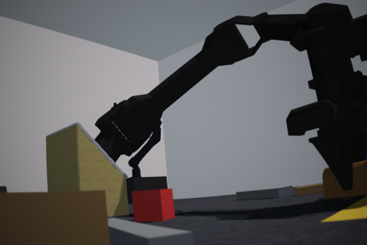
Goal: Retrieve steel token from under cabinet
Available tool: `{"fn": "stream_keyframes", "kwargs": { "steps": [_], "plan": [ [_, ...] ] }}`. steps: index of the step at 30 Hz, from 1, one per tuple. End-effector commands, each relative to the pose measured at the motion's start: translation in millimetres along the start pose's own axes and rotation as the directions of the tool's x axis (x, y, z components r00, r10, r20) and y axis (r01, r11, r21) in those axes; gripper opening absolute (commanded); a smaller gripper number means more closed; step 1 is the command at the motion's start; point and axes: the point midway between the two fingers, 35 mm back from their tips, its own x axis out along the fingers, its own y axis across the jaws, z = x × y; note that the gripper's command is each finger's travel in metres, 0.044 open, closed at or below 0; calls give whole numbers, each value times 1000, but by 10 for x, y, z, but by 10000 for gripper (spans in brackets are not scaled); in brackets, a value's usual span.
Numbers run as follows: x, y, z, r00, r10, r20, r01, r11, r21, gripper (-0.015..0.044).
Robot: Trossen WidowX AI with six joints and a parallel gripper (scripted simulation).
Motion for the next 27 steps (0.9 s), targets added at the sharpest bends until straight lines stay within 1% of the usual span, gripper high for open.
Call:
{"fn": "stream_keyframes", "kwargs": {
  "steps": [1, 18, 27],
  "plan": [
    [7, -65, 27, 1000, 2, 1, -2, 1000, 0, 0],
    [11, -243, 27, 1000, 1, 1, -1, 1000, 0, 0],
    [12, -248, 26, 1000, 1, 1, -1, 1000, 0, 0]
  ]
}}
